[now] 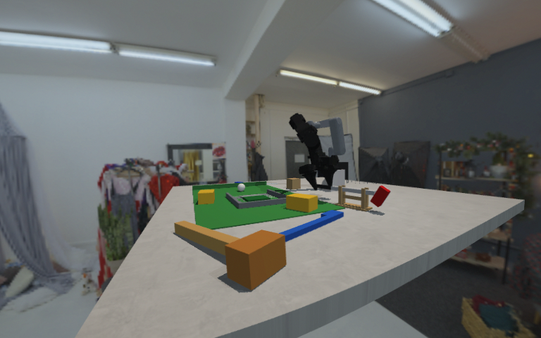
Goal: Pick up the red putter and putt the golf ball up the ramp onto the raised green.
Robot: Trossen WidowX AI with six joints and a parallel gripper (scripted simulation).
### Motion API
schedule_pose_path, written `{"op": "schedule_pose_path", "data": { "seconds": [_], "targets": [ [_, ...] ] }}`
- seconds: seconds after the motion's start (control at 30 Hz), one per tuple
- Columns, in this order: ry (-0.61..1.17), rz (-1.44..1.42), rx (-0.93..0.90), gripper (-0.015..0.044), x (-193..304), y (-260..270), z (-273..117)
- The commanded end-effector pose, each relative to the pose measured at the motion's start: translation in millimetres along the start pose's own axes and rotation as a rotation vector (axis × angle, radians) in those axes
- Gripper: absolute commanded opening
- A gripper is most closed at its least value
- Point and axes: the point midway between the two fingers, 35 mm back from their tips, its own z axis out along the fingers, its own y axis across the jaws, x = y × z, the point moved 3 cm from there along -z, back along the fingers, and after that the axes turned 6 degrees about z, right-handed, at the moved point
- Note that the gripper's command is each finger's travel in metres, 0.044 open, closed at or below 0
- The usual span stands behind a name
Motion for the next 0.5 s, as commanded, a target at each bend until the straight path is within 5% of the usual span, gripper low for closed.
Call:
{"op": "schedule_pose_path", "data": {
  "seconds": [0.0, 0.47],
  "targets": [
    [0.006, -0.007, 0.0, 0.044, 1.7, 0.9, 3.7],
    [0.007, -0.007, 0.0, 0.044, 7.4, 0.3, 23.9]
  ]
}}
